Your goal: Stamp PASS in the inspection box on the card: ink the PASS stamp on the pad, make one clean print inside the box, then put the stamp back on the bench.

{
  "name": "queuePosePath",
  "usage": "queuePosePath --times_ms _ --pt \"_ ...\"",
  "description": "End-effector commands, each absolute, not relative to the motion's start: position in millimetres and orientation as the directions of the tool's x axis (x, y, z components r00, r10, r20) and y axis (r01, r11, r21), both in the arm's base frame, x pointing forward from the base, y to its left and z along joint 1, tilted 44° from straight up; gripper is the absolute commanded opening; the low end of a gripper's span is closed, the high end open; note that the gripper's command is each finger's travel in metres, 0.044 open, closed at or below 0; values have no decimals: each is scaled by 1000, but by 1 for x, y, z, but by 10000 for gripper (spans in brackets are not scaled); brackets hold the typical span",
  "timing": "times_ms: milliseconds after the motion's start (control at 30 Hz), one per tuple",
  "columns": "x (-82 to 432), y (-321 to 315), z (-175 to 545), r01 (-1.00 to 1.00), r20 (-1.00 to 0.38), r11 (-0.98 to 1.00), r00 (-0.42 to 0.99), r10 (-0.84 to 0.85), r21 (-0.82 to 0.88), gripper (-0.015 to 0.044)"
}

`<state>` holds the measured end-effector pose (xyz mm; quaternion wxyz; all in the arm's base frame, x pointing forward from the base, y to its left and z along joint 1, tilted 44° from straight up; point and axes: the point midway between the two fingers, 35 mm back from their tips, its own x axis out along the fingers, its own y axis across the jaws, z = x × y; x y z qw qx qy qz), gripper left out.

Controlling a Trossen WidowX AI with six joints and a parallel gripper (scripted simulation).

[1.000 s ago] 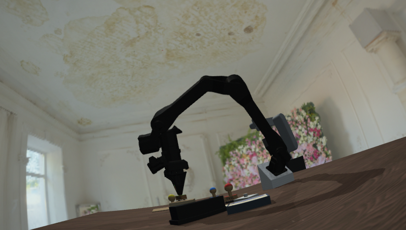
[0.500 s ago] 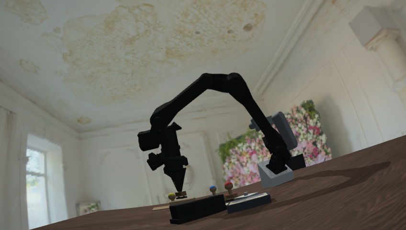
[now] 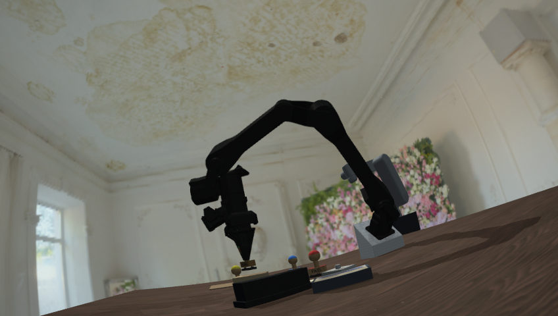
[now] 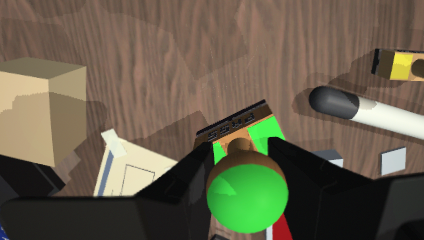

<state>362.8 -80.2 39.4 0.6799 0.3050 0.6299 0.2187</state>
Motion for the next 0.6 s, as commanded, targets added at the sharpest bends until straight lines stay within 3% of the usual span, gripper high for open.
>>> queuePosePath --times_ms 0,567 --pt "363 -82 42 80 -726 722 111 679 687 0" --pt "361 -88 48 80 -725 721 111 679 688 0"
